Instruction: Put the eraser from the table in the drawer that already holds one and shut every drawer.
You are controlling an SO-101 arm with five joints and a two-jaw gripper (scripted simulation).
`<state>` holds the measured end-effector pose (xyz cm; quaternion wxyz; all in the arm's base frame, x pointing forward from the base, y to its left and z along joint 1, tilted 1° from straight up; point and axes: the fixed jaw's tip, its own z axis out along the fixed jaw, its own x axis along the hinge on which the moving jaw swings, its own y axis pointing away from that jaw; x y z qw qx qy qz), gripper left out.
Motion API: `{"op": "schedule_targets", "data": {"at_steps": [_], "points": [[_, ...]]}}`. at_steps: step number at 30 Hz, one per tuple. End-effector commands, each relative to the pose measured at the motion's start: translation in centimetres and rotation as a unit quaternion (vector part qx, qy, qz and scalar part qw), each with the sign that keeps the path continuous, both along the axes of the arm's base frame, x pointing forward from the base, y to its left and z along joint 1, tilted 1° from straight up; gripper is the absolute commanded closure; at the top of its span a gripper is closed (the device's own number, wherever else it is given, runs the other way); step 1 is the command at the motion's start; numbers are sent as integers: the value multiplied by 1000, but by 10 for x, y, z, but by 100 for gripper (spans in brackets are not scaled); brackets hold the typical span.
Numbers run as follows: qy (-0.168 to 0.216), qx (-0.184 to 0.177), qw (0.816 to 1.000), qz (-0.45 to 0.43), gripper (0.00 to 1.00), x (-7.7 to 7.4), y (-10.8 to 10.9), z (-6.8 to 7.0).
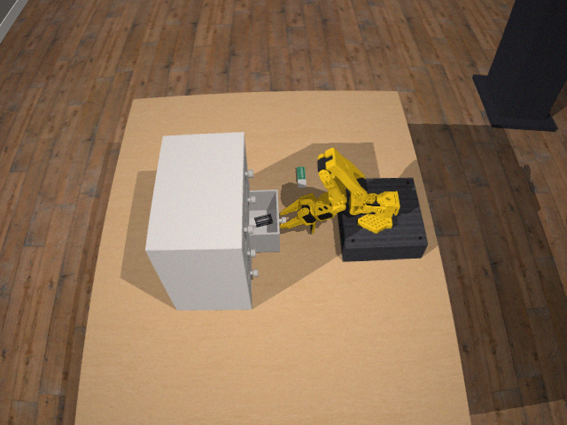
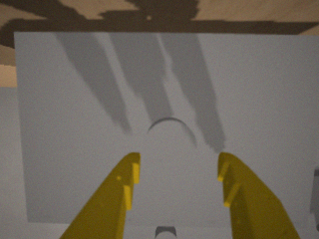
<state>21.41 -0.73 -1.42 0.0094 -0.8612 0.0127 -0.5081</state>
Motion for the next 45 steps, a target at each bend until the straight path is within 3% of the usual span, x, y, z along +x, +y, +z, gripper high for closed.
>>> {"op": "schedule_targets", "data": {"at_steps": [1,23,45], "points": [[8,5,1000,-5,79,6,-1,3],[74,5,997,-5,79,15,-1,12],[134,5,991,-4,79,10,0,29]]}}
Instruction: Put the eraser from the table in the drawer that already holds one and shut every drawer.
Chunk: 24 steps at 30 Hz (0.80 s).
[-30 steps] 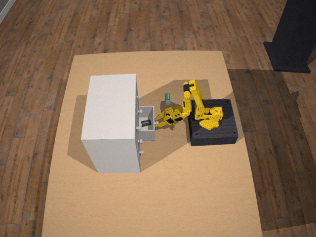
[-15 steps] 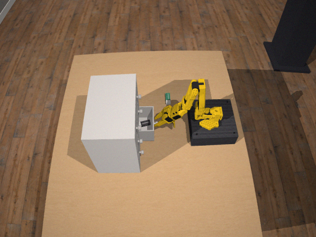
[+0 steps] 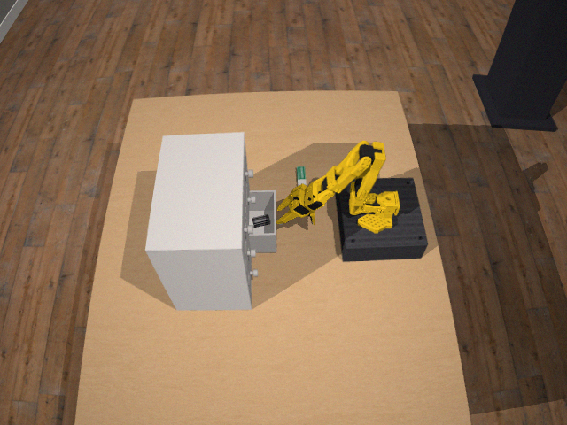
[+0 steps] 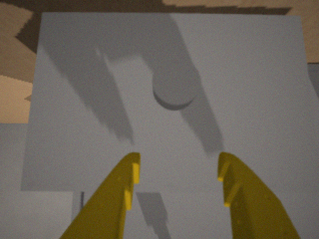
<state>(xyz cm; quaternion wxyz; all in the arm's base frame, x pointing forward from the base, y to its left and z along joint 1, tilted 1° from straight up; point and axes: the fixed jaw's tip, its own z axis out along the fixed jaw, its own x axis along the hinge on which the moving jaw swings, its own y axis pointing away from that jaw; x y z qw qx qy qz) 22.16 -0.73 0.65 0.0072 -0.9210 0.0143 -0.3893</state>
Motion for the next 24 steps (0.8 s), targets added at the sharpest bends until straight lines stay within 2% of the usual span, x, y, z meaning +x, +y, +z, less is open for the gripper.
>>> {"op": "schedule_targets", "data": {"at_steps": [1,14,24], "points": [[4,4,1000,-4,79,2,0,9],[41,4,999,-3,79,-10,0,22],[74,4,997,-3,79,-25,1,33]]}}
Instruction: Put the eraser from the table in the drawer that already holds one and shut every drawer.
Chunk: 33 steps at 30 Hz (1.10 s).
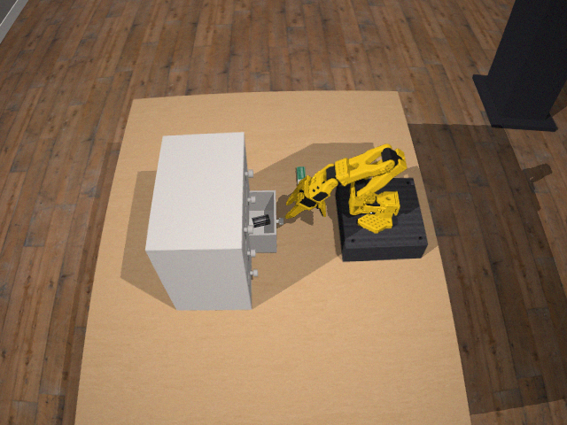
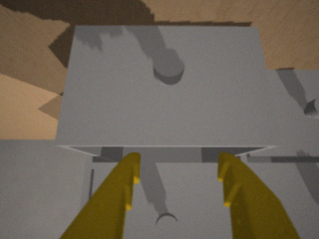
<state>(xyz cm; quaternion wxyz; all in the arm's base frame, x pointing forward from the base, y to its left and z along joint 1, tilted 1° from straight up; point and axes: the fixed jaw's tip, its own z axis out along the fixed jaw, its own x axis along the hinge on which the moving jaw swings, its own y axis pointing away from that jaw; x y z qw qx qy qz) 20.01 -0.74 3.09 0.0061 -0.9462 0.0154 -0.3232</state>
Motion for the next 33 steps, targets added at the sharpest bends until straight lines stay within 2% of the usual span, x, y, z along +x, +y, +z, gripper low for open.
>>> {"op": "schedule_targets", "data": {"at_steps": [1,7,22,33], "points": [[6,3,1000,-3,79,-6,1,9],[19,3,1000,-2,79,-13,1,13],[69,3,998,-2,79,-48,1,26],[71,3,997,-2,79,-50,1,26]]}}
